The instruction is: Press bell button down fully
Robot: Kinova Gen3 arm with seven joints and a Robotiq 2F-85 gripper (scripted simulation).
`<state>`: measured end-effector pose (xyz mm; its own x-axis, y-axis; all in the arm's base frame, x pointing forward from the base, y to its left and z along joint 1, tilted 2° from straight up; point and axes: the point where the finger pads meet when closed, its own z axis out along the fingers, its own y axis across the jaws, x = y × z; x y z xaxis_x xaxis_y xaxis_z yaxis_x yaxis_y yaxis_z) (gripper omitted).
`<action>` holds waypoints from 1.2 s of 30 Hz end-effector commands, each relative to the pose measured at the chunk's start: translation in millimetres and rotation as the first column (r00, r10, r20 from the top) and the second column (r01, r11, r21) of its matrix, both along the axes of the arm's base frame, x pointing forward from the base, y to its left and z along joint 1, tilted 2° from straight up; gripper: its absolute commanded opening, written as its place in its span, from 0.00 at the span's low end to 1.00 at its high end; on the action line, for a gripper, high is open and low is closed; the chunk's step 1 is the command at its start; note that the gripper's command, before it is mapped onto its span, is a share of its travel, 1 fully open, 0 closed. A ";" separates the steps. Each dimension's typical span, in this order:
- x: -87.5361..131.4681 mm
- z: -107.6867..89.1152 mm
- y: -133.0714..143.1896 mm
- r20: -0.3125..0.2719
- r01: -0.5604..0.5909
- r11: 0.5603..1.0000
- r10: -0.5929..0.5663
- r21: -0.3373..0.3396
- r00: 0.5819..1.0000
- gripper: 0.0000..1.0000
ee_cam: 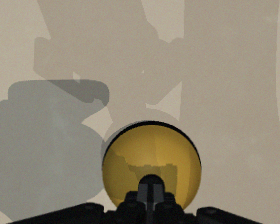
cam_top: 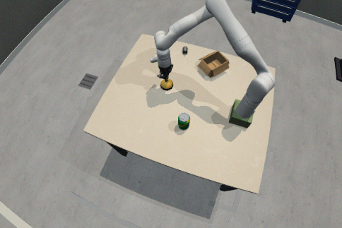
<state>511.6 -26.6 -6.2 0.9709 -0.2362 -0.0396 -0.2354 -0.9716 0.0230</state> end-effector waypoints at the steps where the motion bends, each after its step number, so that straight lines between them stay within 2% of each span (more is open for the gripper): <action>1: 2.9 11.2 -1.1 0.008 0.001 1.000 -0.001 -0.002 1.000 0.10; 11: 3.9 39.0 -0.7 0.008 0.001 1.000 -0.001 -0.002 1.000 0.10; 19: 4.3 50.2 -0.5 0.008 0.001 1.000 -0.001 -0.002 1.000 0.10; 36: 4.5 55.3 -0.5 0.008 0.001 1.000 -0.001 -0.002 1.000 0.10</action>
<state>515.5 -27.1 48.1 0.9708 -0.2376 -0.0330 -0.2369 -0.9712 0.0236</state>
